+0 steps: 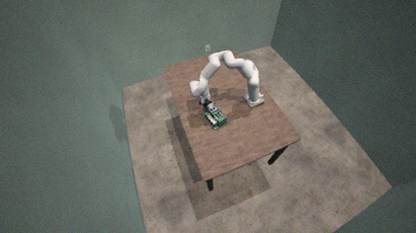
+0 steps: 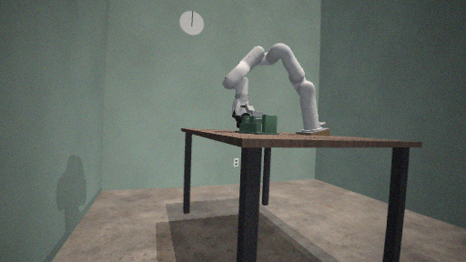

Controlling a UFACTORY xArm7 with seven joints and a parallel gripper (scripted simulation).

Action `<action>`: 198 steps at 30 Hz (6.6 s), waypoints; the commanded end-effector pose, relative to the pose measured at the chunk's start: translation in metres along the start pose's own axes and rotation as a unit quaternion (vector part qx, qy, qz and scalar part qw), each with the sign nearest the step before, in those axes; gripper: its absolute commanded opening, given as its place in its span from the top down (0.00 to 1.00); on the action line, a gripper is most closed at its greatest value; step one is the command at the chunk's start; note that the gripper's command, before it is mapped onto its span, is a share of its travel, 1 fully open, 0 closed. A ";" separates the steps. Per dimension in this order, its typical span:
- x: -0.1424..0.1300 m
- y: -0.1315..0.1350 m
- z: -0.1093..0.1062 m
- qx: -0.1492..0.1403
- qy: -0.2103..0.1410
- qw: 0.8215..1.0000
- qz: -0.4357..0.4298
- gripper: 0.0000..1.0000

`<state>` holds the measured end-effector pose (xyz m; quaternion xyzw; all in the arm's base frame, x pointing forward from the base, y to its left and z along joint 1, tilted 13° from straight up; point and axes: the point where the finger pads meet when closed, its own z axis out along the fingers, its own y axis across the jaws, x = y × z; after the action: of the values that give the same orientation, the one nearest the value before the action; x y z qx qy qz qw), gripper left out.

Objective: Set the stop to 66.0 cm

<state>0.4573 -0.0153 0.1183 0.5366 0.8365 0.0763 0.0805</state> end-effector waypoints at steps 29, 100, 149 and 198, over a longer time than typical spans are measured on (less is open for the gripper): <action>0.000 0.011 -0.008 -0.002 -0.001 1.000 0.000 0.94; 0.000 0.017 -0.017 -0.002 -0.001 1.000 0.000 0.94; 0.000 0.017 -0.017 -0.002 -0.001 1.000 0.000 0.43; 0.000 0.017 -0.117 -0.002 -0.001 1.000 0.000 0.43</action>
<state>0.4465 -0.0132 0.2344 0.5364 0.8367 0.0763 0.0804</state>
